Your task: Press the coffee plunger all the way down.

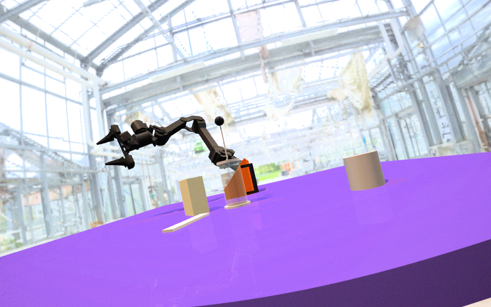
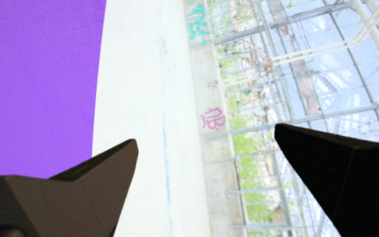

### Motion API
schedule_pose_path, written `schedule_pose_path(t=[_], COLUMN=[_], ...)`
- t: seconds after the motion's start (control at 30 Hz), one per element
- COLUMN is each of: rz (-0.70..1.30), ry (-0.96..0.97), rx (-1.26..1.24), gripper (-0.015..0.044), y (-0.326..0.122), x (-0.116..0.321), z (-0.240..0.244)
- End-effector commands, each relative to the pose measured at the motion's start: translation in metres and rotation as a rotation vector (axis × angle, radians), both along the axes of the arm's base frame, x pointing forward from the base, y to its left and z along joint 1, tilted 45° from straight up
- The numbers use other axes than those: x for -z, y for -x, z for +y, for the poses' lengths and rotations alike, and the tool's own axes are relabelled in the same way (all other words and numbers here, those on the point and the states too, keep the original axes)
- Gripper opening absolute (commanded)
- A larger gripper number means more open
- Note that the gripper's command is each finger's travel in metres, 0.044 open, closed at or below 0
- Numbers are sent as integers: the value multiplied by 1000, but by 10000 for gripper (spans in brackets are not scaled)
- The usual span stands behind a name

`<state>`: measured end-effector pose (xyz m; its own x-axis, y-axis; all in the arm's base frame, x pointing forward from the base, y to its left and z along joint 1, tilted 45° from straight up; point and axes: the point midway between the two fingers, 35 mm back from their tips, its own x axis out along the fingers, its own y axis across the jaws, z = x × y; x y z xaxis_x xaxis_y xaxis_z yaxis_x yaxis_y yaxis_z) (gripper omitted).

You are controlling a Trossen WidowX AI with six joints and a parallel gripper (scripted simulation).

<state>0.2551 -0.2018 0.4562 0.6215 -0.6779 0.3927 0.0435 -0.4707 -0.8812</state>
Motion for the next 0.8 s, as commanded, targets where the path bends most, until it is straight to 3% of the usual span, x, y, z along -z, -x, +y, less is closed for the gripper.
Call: schedule_pose_path(t=[0.0,0.2,0.4,0.77], rz=[-22,-27,8,52], ry=[-225,-579,-890,-1215], rx=[-155,-330,-405,-404], gripper=[440,440,440,440], y=[-45,-100,-127,-90], x=[37,99,163,258], z=[26,89,173,326])
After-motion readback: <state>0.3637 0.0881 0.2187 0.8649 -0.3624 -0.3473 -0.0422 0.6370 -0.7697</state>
